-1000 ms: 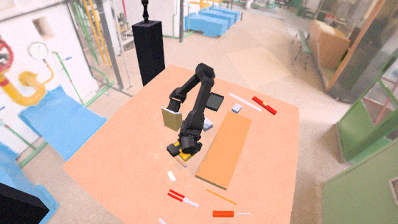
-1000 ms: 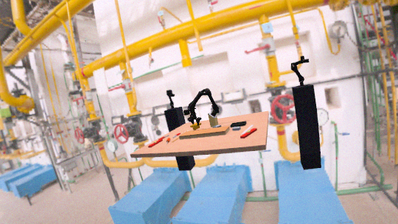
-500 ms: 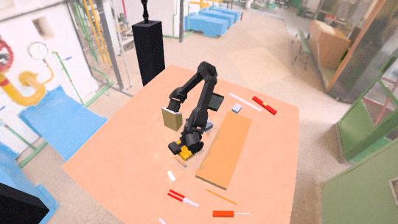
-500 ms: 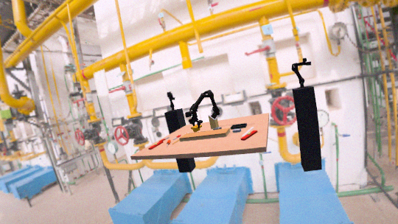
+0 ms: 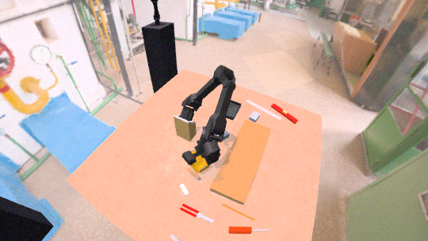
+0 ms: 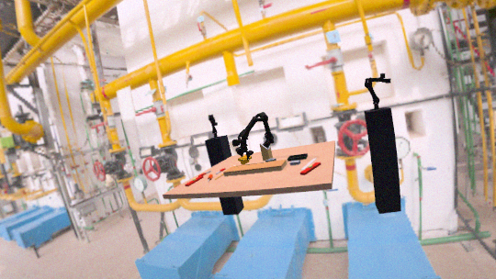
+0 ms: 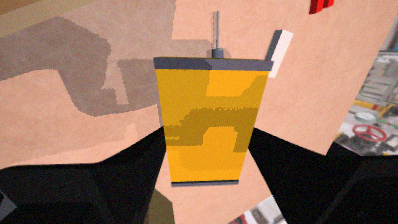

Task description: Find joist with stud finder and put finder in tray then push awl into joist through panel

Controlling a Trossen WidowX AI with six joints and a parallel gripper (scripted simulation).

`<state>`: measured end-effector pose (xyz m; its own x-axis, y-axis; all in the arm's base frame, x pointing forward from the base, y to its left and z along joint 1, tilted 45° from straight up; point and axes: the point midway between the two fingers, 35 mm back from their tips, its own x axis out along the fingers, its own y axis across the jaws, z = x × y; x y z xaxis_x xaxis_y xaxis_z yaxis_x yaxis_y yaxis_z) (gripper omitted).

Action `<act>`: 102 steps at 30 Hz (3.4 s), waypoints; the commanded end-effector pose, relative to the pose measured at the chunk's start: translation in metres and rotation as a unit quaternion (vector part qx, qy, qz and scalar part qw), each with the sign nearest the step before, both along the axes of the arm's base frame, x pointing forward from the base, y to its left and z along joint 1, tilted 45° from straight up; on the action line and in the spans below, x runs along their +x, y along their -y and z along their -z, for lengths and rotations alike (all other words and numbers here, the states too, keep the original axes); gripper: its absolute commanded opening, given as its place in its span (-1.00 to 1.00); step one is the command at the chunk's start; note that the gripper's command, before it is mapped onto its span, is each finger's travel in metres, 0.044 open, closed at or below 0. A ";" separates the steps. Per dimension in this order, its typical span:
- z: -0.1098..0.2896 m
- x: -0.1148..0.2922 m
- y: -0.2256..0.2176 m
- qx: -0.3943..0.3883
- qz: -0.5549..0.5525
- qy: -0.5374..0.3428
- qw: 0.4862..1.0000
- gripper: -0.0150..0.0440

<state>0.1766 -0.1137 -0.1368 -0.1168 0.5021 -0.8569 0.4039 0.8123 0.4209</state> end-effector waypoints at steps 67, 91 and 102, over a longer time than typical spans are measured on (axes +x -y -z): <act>-0.004 0.005 -0.013 -0.232 -0.052 -0.086 0.968 -0.49; 0.012 0.010 -0.032 -0.249 -0.060 -0.087 0.963 -0.49; 0.012 0.011 -0.034 -0.246 -0.065 -0.084 0.964 0.22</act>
<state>0.1879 -0.0782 -0.1490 -0.3077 0.0156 -0.9513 0.3114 0.9465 -0.0852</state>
